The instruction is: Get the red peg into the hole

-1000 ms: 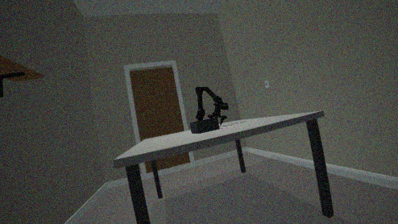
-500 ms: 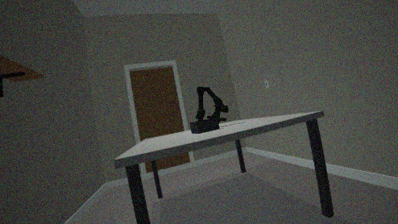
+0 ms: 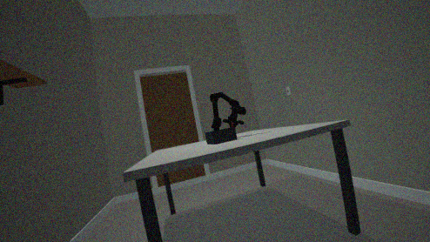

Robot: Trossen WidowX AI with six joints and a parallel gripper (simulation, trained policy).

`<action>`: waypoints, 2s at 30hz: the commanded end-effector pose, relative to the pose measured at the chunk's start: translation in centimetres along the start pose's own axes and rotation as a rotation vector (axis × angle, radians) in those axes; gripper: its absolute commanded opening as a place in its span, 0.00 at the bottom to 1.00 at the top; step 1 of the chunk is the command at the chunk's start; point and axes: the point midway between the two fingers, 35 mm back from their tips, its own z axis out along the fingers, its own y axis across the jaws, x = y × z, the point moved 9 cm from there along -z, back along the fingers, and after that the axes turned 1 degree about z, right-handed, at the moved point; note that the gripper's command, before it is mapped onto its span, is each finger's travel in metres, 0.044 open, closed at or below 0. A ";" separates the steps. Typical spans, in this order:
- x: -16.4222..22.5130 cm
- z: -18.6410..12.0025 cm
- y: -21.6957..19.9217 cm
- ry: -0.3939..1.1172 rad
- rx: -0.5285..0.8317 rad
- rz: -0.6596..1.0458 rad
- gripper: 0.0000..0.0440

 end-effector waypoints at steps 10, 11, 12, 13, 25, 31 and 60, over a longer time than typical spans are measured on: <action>-4.7 -4.5 -1.0 -0.084 -0.040 0.134 0.00; -5.1 -4.6 -1.0 -0.088 -0.041 0.148 0.00; -5.6 -4.7 -1.1 -0.093 -0.043 0.162 0.00; -6.0 -4.8 -1.2 -0.097 -0.044 0.176 0.00; -11.5 -4.1 -2.3 -0.130 -0.050 0.305 0.00; -14.1 -2.9 -2.8 -0.134 -0.052 0.332 0.00; -19.8 5.2 -3.7 0.004 -0.121 0.144 0.26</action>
